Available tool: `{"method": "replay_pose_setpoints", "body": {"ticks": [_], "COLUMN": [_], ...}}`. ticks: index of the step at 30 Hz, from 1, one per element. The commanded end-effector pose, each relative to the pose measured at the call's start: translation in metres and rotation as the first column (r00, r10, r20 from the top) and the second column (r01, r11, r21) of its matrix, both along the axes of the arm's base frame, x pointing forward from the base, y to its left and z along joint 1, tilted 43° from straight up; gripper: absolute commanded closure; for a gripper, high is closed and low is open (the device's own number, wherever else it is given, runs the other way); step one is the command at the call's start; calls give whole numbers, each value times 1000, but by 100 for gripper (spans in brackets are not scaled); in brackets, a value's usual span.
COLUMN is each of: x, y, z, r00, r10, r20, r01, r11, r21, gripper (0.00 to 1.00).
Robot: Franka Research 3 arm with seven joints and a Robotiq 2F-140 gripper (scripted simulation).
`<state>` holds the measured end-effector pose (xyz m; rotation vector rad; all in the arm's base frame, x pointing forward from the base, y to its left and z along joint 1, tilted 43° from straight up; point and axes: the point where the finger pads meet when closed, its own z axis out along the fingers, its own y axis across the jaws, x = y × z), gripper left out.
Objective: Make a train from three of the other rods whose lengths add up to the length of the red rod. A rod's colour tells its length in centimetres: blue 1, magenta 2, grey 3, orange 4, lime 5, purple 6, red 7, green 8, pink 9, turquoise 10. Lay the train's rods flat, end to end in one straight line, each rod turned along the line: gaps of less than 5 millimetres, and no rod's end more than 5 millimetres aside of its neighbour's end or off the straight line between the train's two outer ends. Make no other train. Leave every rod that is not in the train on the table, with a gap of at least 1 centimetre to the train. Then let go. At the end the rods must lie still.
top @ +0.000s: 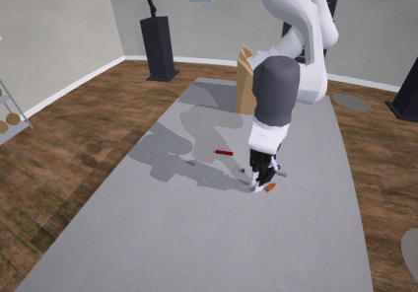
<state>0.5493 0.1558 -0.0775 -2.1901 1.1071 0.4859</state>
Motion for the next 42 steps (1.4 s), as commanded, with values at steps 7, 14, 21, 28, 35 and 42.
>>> {"method": "replay_pose_setpoints", "body": {"ticks": [7, 14, 21, 28, 35, 42], "x": [0, 0, 0, -1, -1, -1], "y": [0, 2, 6, 10, 12, 12], "z": [-1, -3, -7, -11, -13, -13], "r00": [1000, 1000, 1000, 1000, 1000, 1000], "r10": [-5, -5, -5, -5, -5, -5], "r20": [-3, -3, -3, -3, -3, -3], "r01": [5, 5, 5, 5, 5, 5], "r11": [1000, 1000, 1000, 1000, 1000, 1000], "r21": [1, 1, 1, 1, 1, 1], "gripper": [85, 85, 85, 85, 85, 85]}}
